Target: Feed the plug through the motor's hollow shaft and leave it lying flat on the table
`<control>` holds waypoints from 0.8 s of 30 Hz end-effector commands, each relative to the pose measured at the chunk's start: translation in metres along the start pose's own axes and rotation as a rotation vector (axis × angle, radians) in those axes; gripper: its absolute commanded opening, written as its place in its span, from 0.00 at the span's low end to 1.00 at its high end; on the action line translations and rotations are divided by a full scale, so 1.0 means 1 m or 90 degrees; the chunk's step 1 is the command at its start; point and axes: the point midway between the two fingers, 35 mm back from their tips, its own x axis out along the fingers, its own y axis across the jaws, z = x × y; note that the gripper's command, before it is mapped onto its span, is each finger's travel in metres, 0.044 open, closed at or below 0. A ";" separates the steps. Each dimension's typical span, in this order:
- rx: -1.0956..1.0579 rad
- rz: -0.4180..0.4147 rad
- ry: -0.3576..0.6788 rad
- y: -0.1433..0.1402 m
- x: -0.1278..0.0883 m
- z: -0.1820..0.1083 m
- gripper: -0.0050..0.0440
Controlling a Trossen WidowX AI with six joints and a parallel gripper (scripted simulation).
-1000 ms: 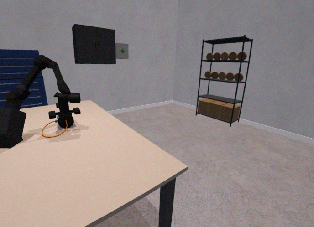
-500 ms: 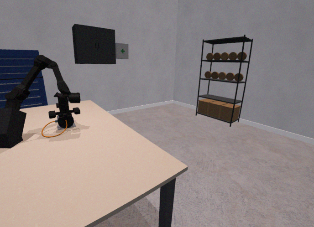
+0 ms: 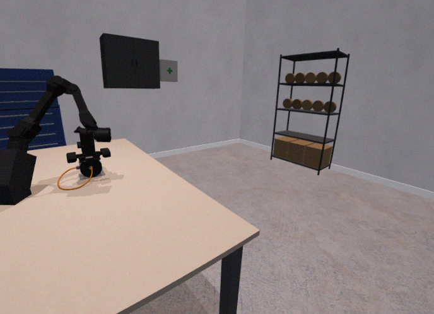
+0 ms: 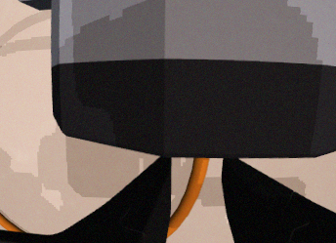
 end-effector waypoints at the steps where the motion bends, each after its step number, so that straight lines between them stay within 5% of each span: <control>1: 0.003 -0.009 0.003 -0.002 -0.015 -0.016 0.31; 24: -0.002 -0.011 0.004 -0.003 0.007 -0.003 0.29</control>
